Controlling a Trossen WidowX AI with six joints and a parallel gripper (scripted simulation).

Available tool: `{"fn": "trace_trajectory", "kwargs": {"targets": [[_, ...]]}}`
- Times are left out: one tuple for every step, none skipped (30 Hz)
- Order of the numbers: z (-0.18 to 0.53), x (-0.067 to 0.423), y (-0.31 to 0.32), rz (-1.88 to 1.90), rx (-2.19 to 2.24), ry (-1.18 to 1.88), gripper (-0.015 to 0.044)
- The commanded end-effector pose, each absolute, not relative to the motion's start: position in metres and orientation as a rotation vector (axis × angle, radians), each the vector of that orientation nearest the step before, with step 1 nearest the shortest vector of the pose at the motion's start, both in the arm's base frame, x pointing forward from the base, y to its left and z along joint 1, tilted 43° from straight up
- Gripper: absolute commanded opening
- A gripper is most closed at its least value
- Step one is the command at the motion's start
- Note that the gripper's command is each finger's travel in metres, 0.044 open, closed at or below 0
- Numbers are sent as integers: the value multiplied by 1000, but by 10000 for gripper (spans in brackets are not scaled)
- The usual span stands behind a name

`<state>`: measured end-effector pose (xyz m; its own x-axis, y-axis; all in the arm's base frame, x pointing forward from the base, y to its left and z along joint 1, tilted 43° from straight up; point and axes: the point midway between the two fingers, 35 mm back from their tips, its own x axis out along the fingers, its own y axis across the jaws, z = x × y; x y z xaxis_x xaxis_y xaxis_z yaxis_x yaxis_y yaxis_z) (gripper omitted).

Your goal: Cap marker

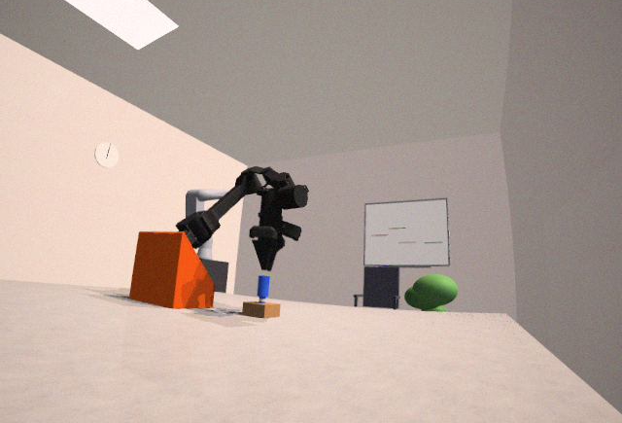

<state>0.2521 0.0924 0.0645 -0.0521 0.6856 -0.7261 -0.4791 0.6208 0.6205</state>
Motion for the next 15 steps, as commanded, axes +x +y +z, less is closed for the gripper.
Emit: {"fn": "trace_trajectory", "kwargs": {"targets": [[75, 249, 80, 672, 509, 1512, 204], [75, 249, 80, 660, 522, 1519, 177], [75, 249, 80, 660, 522, 1519, 151], [75, 249, 80, 660, 522, 1519, 125], [75, 249, 80, 660, 522, 1519, 99], [75, 249, 80, 660, 522, 1519, 72], [75, 249, 80, 660, 522, 1519, 46], [75, 249, 80, 660, 522, 1519, 20], [75, 249, 80, 660, 522, 1519, 0], [75, 249, 80, 660, 522, 1519, 0], [75, 249, 80, 660, 522, 1519, 0], [75, 249, 80, 660, 522, 1519, 0], [75, 249, 80, 660, 522, 1519, 0], [75, 249, 80, 660, 522, 1519, 0], [75, 249, 80, 660, 522, 1519, 0]]}}
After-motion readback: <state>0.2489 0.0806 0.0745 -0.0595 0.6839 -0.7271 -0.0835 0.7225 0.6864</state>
